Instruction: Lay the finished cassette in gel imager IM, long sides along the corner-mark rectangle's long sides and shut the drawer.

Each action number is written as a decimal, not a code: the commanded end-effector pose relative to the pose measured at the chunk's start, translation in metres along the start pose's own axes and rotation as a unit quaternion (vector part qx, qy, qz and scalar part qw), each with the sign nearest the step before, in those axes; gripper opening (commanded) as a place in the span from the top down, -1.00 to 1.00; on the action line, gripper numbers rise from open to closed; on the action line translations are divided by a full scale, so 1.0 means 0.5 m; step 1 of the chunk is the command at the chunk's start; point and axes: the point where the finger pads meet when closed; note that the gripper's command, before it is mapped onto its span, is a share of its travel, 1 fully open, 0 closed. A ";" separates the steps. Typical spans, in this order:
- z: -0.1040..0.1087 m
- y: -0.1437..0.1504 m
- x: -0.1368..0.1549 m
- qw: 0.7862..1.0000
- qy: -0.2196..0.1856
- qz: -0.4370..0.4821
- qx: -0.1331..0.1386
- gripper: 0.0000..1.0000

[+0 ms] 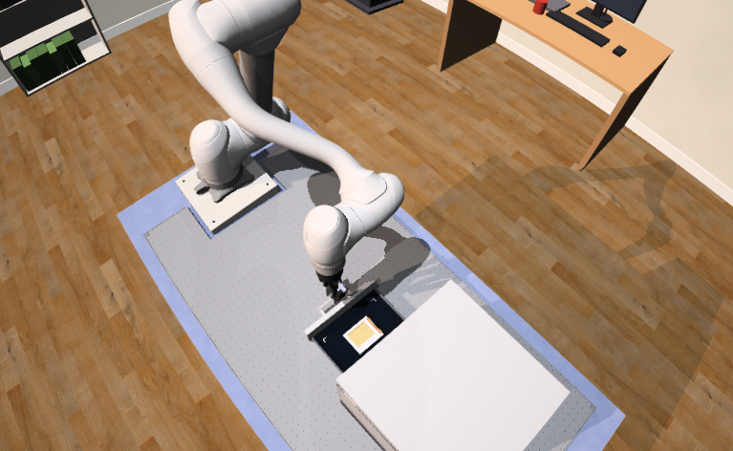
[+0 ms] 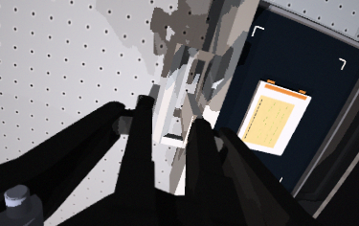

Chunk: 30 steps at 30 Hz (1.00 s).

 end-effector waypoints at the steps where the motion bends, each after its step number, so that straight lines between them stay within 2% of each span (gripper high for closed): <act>1: -0.006 0.000 0.000 1.000 0.000 0.000 0.000 0.45; 19: -0.049 0.000 0.000 1.000 0.000 0.000 0.000 0.45; 27: -0.050 0.000 0.000 1.000 0.000 0.000 0.000 0.45; 28: -0.050 0.000 0.000 1.000 0.000 0.000 0.000 0.80; 30: -0.050 0.000 0.000 1.000 0.000 0.000 0.000 0.80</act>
Point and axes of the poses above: the point where the finger pads meet when closed, its own z axis back along the fingers, its own y axis across the jaws, x = y × z, and after that the axes turned 8 degrees about z, right-handed
